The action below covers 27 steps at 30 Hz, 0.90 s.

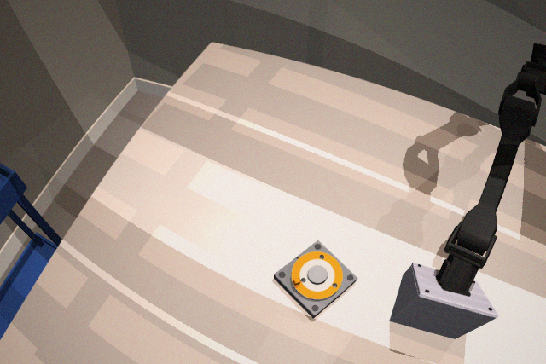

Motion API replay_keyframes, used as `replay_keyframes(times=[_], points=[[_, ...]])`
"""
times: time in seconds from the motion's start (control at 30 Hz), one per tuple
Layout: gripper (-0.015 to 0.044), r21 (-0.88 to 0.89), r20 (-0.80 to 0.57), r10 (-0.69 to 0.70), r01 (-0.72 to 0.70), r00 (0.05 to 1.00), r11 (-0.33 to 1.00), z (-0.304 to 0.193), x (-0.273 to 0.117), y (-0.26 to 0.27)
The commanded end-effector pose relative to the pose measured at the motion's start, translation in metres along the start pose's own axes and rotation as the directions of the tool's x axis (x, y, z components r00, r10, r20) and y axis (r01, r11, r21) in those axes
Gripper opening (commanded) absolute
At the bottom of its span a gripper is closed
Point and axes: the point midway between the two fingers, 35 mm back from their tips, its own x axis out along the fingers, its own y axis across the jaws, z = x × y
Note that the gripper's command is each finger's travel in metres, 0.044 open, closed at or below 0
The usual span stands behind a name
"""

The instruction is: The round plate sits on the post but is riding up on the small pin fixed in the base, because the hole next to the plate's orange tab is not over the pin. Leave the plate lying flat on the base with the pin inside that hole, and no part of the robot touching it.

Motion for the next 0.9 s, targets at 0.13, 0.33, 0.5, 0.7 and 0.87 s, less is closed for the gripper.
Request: replay_keyframes(times=[0.13,0.33,0.5,0.7,0.87], points=[[0.0,0.11,-0.134,0.272,-0.258,0.953,0.96,-0.032,-0.05,0.128],[0.0,0.179,-0.216,0.43,-0.397,0.877,0.9,-0.052,-0.098,0.2],[0.0,0.252,-0.289,0.575,-0.519,0.765,0.817,-0.068,-0.166,0.27],[0.0,0.313,-0.341,0.695,-0.621,0.633,0.719,-0.072,-0.248,0.322],[0.0,0.342,-0.395,0.756,-0.68,0.522,0.648,-0.085,-0.312,0.352]])
